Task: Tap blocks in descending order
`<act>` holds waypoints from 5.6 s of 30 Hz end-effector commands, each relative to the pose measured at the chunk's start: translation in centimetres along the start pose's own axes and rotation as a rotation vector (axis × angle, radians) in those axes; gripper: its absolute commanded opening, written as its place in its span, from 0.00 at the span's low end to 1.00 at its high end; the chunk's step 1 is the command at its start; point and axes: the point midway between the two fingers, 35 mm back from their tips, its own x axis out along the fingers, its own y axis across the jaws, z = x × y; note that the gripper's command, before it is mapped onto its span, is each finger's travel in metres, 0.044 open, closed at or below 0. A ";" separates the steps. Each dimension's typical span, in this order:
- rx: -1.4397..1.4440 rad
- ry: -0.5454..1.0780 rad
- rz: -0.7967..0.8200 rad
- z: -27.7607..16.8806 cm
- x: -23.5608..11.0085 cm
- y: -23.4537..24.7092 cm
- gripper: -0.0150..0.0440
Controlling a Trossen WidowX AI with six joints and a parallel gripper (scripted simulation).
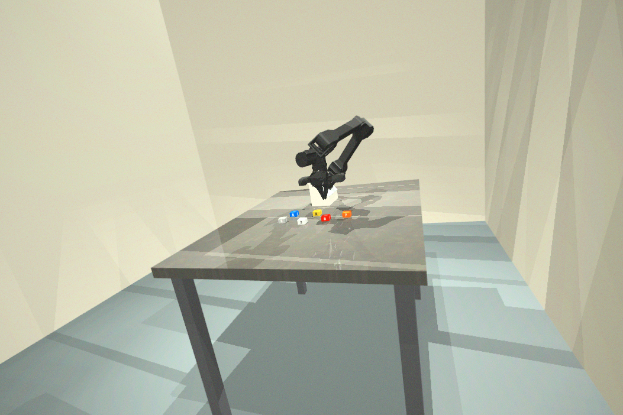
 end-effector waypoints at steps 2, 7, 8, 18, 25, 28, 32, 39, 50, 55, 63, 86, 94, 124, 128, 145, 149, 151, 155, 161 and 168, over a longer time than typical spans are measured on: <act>-0.001 -0.008 -0.001 -0.2 -3.8 0.0 0.29; -0.001 -0.008 -0.003 -0.6 -3.8 2.5 0.29; 0.000 -0.008 -0.003 -1.0 -3.8 4.2 0.29; -0.001 -0.008 0.000 -2.3 -2.7 8.1 0.29; -0.002 -0.009 0.005 -2.4 4.3 8.3 0.29; -0.002 -0.009 0.005 -2.4 4.3 8.3 0.29; -0.002 -0.009 0.005 -2.4 4.8 8.3 0.29; -0.002 -0.009 0.005 -2.4 6.0 8.3 0.29; -0.002 -0.009 0.006 -2.4 7.3 8.3 0.29; -0.003 -0.012 0.007 -2.3 6.1 8.3 0.29; -0.002 -0.009 -0.001 -2.2 1.9 8.1 0.29; 0.007 -0.006 -0.032 -6.0 -4.3 -15.5 0.29; 0.000 -0.007 -0.009 -8.4 -3.8 -18.8 0.29; -0.002 -0.008 -0.006 -8.3 7.1 -18.8 0.29; -0.002 -0.008 -0.006 -8.3 7.3 -18.8 0.29; 0.000 -0.007 -0.009 -8.3 -3.6 -18.8 0.29; 0.000 -0.007 -0.009 -8.4 -3.8 -18.8 0.29; 0.000 -0.007 -0.010 -8.1 -3.9 -18.7 0.29; 0.002 -0.010 -0.020 -2.1 -4.3 -15.3 0.29; -0.003 -0.010 -0.004 3.5 -3.9 -10.0 0.29; -0.003 -0.010 -0.005 3.6 -2.8 -10.0 0.29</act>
